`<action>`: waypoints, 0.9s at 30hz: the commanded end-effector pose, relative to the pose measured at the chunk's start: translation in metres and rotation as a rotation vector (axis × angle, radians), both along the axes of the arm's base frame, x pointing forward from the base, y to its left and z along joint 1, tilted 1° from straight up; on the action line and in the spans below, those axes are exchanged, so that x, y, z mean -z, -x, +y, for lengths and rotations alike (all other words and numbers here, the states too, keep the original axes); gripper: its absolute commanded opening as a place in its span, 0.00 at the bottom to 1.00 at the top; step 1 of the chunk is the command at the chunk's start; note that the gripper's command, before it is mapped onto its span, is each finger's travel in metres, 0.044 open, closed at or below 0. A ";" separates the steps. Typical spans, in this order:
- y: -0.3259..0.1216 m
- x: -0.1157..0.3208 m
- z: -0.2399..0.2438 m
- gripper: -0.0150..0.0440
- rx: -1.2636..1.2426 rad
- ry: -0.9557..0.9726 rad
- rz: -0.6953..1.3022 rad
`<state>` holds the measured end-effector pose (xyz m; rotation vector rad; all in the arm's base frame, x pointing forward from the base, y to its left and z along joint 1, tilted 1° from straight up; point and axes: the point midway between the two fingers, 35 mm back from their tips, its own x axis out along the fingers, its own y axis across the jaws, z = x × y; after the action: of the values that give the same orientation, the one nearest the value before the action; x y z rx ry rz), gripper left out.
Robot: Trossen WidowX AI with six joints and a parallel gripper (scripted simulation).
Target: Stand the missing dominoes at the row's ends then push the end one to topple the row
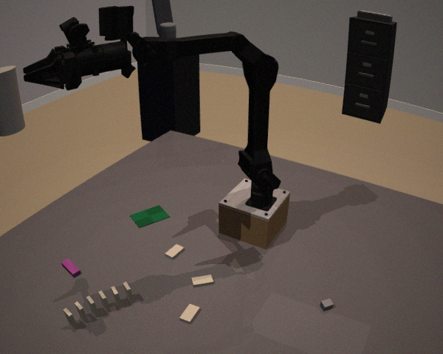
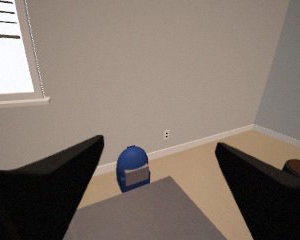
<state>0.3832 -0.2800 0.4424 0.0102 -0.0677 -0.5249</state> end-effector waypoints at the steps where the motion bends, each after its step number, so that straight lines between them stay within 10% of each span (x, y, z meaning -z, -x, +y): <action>1: -0.030 0.054 0.017 1.00 -0.052 -0.083 0.142; 14: -0.078 0.241 0.131 1.00 -0.270 -0.309 0.716; 27: -0.011 0.390 0.263 1.00 -0.463 -0.343 1.404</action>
<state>0.4156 -0.0365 0.0752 0.0346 1.2399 -0.0268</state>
